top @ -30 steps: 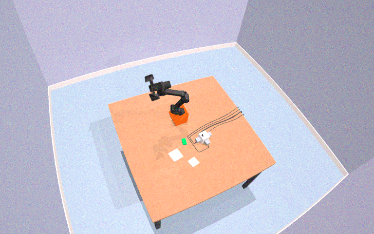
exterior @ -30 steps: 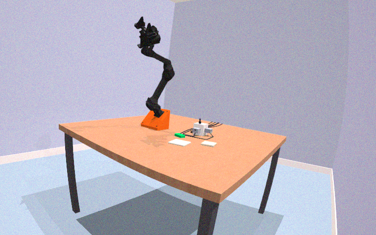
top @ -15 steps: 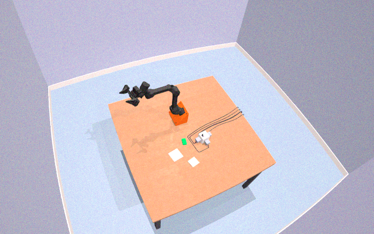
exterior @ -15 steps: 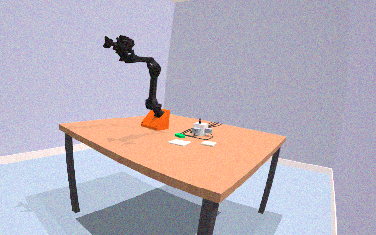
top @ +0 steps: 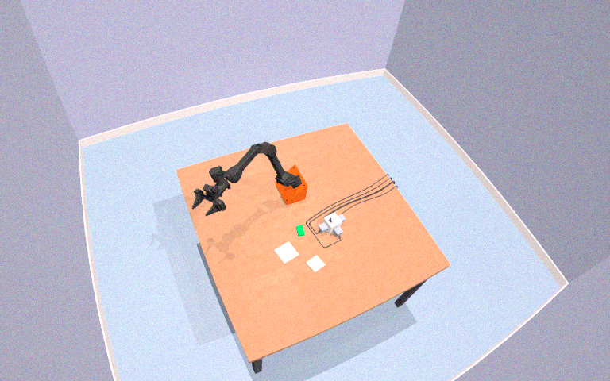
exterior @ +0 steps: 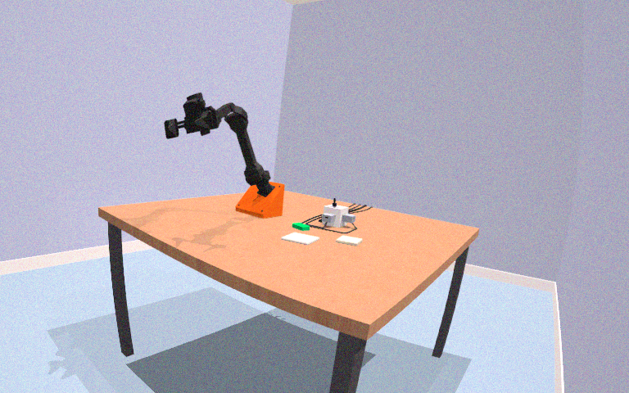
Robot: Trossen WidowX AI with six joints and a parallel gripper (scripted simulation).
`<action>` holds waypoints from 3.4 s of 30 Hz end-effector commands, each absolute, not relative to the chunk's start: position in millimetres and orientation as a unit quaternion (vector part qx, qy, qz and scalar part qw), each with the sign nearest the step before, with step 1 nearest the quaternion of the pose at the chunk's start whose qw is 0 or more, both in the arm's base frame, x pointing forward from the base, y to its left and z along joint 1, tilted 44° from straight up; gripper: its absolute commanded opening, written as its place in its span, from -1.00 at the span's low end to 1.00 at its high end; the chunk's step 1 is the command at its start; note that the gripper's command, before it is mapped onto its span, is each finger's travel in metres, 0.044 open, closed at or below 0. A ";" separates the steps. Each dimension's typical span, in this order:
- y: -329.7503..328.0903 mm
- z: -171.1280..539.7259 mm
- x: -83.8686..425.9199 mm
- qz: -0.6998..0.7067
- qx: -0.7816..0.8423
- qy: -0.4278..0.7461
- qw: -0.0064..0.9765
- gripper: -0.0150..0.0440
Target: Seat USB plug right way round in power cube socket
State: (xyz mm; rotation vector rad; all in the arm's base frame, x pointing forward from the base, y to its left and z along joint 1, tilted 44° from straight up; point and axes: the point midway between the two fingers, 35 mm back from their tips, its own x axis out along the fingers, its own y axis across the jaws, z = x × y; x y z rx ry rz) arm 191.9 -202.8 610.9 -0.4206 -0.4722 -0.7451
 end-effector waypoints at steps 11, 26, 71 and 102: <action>-190.6 459.5 359.4 -0.226 -0.101 0.013 0.969 1.00; -55.3 270.1 458.1 -0.031 -0.191 0.295 0.936 1.00; 148.0 6.7 291.7 0.331 -0.720 0.566 0.226 1.00; 130.8 -12.3 295.4 0.331 -0.720 0.566 0.226 1.00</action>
